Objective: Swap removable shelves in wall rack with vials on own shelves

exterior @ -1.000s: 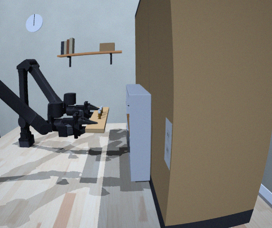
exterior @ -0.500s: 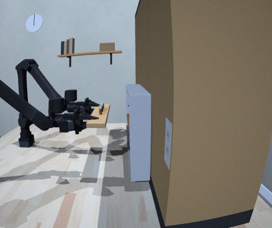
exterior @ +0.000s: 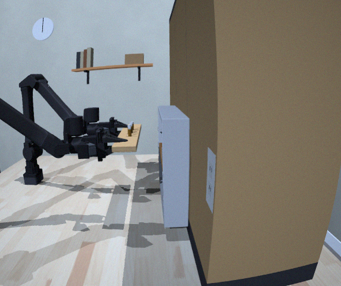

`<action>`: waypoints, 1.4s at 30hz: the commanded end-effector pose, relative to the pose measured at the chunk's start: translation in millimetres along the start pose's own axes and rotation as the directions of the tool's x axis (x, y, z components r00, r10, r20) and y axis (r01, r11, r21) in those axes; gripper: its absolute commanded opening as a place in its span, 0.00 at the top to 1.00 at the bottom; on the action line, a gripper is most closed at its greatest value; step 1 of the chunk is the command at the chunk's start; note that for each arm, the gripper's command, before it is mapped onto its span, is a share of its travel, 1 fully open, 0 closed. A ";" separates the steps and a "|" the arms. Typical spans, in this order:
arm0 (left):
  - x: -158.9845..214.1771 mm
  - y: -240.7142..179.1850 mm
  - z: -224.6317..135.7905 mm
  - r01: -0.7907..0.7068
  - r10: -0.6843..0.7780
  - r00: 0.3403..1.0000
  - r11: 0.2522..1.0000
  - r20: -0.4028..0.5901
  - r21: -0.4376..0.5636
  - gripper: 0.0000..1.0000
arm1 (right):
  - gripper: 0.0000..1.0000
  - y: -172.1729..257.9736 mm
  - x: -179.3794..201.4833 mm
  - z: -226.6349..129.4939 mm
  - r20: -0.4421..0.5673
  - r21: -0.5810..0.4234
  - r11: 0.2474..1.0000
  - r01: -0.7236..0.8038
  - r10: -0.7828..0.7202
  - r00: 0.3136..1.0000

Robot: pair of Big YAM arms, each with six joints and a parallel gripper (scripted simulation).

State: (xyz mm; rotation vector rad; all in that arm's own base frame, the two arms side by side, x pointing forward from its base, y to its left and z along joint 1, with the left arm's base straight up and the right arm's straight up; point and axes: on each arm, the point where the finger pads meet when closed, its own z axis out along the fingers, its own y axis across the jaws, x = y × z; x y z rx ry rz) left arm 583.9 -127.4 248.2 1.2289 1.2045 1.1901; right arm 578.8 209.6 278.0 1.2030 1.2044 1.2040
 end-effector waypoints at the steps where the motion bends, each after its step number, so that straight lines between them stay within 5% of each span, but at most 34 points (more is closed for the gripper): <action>1: -1.0 64.5 38.4 0.014 -0.014 1.000 0.993 0.000 -0.113 0.88 | 0.88 59.7 4.0 37.2 0.007 -0.095 0.995 -0.011 0.012 1.000; 42: 1.3 50.9 102.0 0.005 -0.006 1.000 0.996 -0.004 -0.088 0.88 | 0.88 43.4 5.8 101.5 0.003 -0.073 0.997 -0.018 0.018 1.000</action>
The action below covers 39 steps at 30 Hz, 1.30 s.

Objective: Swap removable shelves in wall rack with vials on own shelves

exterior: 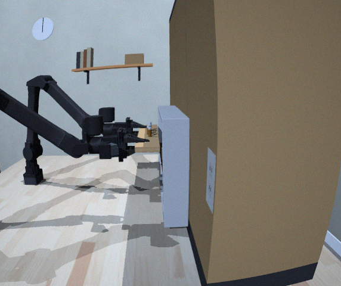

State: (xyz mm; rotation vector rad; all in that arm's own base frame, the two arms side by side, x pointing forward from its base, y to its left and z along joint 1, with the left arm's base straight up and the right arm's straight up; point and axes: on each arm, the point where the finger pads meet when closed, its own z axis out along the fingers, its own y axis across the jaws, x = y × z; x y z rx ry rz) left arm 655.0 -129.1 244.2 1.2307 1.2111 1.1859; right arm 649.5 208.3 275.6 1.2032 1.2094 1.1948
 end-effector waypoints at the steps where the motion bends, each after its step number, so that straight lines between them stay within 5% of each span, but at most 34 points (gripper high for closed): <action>1: 1.6 54.2 32.0 0.002 -0.003 1.000 0.996 -0.003 -0.094 0.88 | 0.88 46.4 6.5 32.1 0.000 -0.078 0.997 -0.025 0.025 1.000; 39: 2.7 53.7 86.0 -0.003 0.003 1.000 0.995 -0.004 -0.098 0.88 | 0.88 43.1 7.2 86.2 -0.001 -0.082 0.996 -0.034 0.034 0.999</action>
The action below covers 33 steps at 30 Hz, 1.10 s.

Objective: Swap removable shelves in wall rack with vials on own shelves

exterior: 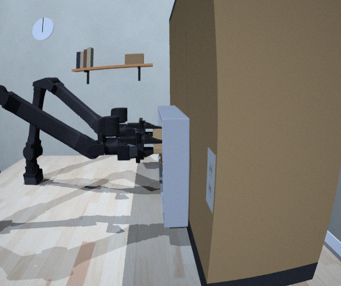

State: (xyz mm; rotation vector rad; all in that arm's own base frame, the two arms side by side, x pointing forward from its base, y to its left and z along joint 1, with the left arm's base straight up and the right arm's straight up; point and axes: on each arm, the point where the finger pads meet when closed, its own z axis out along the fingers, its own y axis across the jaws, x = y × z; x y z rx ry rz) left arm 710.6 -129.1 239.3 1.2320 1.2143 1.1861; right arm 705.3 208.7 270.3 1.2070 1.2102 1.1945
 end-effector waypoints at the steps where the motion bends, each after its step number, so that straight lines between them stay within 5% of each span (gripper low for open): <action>1: 1.7 57.4 31.7 -0.003 0.003 1.000 0.995 -0.002 -0.101 0.88 | 0.88 48.1 6.5 31.9 -0.001 -0.085 0.996 -0.032 0.032 0.999; 25: 1.7 52.8 51.2 -0.005 0.004 1.000 0.995 -0.002 -0.099 0.88 | 0.88 43.0 6.3 51.3 -0.002 -0.085 0.996 -0.034 0.034 0.999; 30: -1.1 16.0 32.4 0.003 -0.003 1.000 0.999 0.002 -0.040 0.88 | 0.88 16.8 3.0 31.9 -0.002 -0.039 0.999 -0.017 0.017 1.000; 33: -1.1 16.0 32.4 0.003 -0.003 1.000 0.999 0.002 -0.040 0.54 | 0.54 16.8 3.0 31.9 -0.002 -0.039 0.999 -0.017 0.017 1.000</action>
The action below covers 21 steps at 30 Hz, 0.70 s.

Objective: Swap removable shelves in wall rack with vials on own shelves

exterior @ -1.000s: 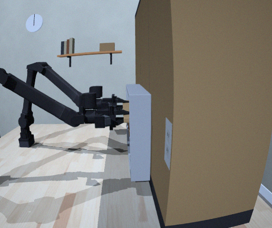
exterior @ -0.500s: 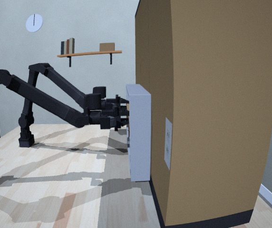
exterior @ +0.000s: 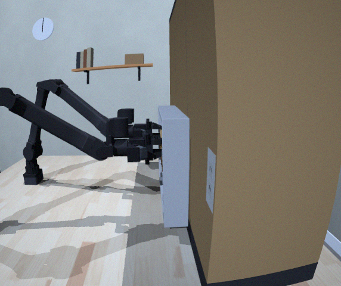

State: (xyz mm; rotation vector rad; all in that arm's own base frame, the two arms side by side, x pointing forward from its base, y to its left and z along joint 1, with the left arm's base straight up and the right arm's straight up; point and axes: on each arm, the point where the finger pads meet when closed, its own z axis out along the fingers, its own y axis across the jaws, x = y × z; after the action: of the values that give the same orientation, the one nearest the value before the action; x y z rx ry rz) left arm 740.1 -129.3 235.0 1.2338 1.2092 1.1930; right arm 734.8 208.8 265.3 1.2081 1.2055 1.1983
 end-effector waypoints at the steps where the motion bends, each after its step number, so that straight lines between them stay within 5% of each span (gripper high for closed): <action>1: -1.8 19.6 1.5 0.010 -0.009 1.000 0.999 0.004 -0.037 0.43 | 0.42 21.7 3.1 1.0 -0.004 -0.037 0.999 -0.013 0.013 1.000; 4: -10.9 24.0 -16.5 0.011 -0.011 1.000 0.999 0.017 -0.049 0.16 | 0.16 25.8 9.5 -18.2 -0.017 -0.047 0.999 -0.007 0.007 1.000; 21: -10.6 22.9 -62.1 -0.001 0.002 1.000 0.999 0.018 -0.049 0.16 | 0.16 24.1 7.8 -61.5 -0.016 -0.045 0.999 -0.007 0.006 1.000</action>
State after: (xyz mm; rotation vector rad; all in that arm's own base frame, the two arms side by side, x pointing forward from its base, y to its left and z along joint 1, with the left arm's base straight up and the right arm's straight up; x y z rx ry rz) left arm 701.3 -131.9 221.4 1.2599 1.2162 1.1782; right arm 694.7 217.0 276.0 1.1933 1.2026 1.2213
